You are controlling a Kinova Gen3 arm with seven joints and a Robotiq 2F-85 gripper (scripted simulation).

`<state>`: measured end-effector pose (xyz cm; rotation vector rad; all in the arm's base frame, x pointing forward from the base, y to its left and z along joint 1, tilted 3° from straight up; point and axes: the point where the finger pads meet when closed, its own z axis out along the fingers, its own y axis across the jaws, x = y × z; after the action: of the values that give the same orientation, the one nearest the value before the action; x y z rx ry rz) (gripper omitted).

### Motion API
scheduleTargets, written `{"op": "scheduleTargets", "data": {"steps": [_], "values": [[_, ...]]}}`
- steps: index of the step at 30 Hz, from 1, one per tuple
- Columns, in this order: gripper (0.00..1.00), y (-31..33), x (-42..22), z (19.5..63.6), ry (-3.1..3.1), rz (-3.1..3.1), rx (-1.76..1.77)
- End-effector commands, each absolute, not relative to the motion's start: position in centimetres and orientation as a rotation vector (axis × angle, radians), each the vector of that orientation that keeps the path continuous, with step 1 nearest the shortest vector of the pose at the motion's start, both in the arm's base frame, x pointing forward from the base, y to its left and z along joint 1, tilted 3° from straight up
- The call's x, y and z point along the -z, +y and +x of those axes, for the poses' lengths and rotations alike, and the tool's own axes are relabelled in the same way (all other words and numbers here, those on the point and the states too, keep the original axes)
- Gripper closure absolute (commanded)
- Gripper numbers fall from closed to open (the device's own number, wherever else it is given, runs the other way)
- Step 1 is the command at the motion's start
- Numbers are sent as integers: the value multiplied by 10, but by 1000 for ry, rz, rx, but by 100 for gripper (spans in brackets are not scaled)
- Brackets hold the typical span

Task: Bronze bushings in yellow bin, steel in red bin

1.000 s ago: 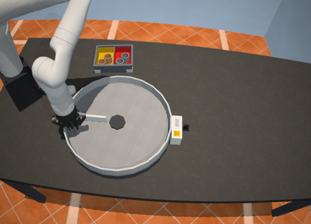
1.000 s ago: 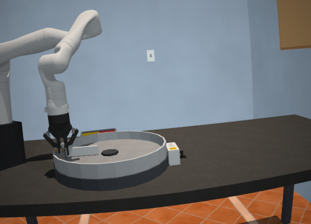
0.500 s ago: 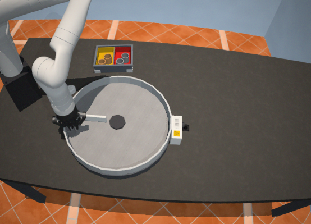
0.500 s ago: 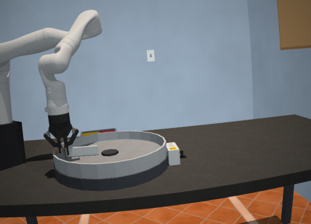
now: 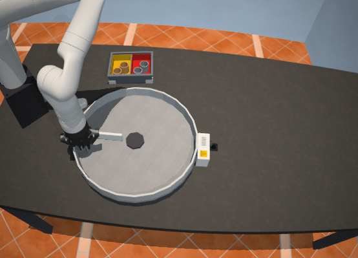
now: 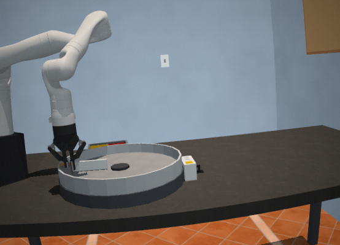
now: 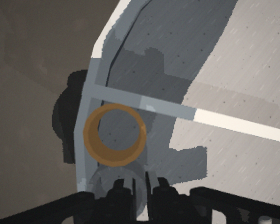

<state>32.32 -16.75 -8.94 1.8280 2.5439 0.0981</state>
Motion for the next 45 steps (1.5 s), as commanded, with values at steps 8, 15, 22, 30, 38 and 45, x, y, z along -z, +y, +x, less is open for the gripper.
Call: {"op": "scheduleTargets", "data": {"steps": [8,15,22,30,38,45], "values": [[100,-168,89,324,2543,1828,-99],[100,-168,89,324,2543,1827,-99],[100,-168,89,324,2543,1827,-99],[100,-168,87,324,2543,1829,-97],[100,-168,84,323,2543,1831,-93],[100,-168,83,323,2543,1832,-92]]}}
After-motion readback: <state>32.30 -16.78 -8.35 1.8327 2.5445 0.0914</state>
